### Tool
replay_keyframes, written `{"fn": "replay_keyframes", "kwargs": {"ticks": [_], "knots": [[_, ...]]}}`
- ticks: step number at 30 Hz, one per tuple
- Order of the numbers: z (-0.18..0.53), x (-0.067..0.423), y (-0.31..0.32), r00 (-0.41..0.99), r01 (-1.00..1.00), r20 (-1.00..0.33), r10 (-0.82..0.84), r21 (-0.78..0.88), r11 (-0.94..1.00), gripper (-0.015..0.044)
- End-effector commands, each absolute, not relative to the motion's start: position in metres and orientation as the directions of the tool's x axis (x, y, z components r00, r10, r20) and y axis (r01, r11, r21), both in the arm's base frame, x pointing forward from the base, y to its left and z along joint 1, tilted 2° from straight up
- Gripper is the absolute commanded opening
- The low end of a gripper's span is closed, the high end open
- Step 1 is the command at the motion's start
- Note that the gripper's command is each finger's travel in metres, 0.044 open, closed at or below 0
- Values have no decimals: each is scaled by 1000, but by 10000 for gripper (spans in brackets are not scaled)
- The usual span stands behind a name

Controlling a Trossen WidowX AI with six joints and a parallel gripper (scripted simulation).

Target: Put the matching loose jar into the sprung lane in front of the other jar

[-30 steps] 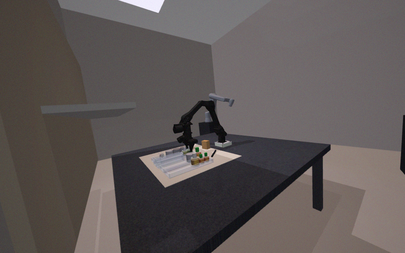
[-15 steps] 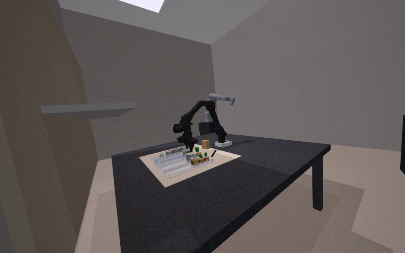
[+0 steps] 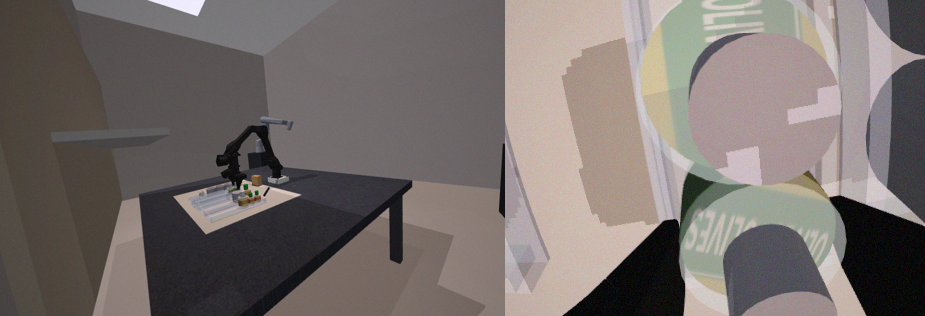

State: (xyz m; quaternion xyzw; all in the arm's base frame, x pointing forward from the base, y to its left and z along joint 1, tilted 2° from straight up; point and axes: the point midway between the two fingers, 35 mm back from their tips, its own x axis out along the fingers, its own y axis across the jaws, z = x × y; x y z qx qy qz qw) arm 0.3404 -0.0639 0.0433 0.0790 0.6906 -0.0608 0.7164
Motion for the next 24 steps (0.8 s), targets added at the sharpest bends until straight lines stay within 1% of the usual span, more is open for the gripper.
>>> {"fn": "replay_keyframes", "kwargs": {"ticks": [1,21,24], "knots": [[43,339,-64,33,193,-999,23,29,981,0],[43,339,-64,33,193,-999,23,29,981,0],[43,341,-64,33,193,-999,23,29,981,79]]}}
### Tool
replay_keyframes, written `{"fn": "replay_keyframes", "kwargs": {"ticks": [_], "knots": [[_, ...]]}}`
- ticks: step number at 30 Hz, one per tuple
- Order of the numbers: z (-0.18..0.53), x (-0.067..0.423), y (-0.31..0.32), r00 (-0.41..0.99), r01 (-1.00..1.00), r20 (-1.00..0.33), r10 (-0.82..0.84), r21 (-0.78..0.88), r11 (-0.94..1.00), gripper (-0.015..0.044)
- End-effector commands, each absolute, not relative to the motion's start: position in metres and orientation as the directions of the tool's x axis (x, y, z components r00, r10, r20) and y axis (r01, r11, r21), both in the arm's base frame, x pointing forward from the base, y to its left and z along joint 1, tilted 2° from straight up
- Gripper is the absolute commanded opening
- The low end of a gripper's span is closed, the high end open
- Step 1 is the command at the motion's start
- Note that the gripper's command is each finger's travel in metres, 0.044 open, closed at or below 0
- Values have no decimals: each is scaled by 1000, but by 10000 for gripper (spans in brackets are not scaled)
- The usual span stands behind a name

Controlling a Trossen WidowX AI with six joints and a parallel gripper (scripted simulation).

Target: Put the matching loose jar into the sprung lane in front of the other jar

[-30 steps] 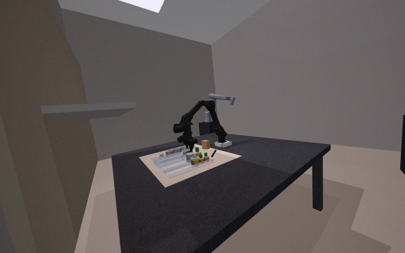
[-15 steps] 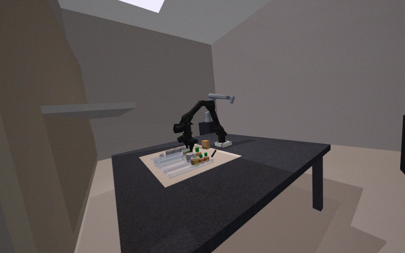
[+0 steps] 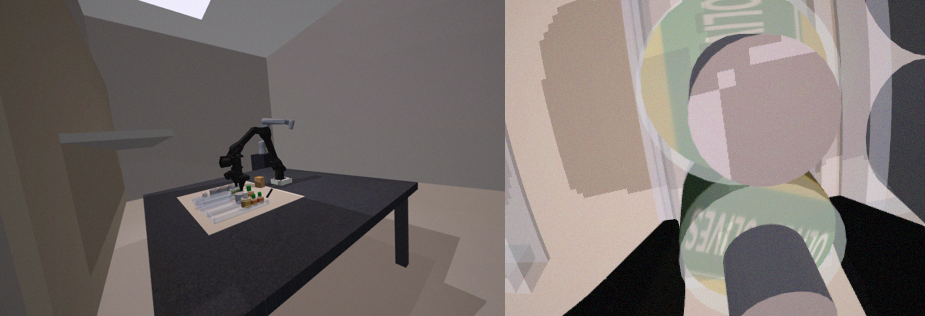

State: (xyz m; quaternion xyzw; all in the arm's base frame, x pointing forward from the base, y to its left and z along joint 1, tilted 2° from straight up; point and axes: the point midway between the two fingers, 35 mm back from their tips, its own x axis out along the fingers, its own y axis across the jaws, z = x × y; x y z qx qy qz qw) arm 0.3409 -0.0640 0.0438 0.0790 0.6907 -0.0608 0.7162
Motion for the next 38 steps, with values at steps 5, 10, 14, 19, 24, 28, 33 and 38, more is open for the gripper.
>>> {"fn": "replay_keyframes", "kwargs": {"ticks": [5,10,14,19,24,28,33,38], "knots": [[43,341,-64,33,193,-999,23,29,981,210],[43,341,-64,33,193,-999,23,29,981,309],[51,341,-64,33,193,-999,23,29,981,309],[64,341,-65,33,193,-999,23,29,981,309],[64,338,-64,33,193,-999,23,29,981,309],[65,327,-62,32,194,-999,23,29,981,309],[66,310,-59,30,194,-999,23,29,981,309],[65,294,-55,29,194,-999,23,29,981,309]]}}
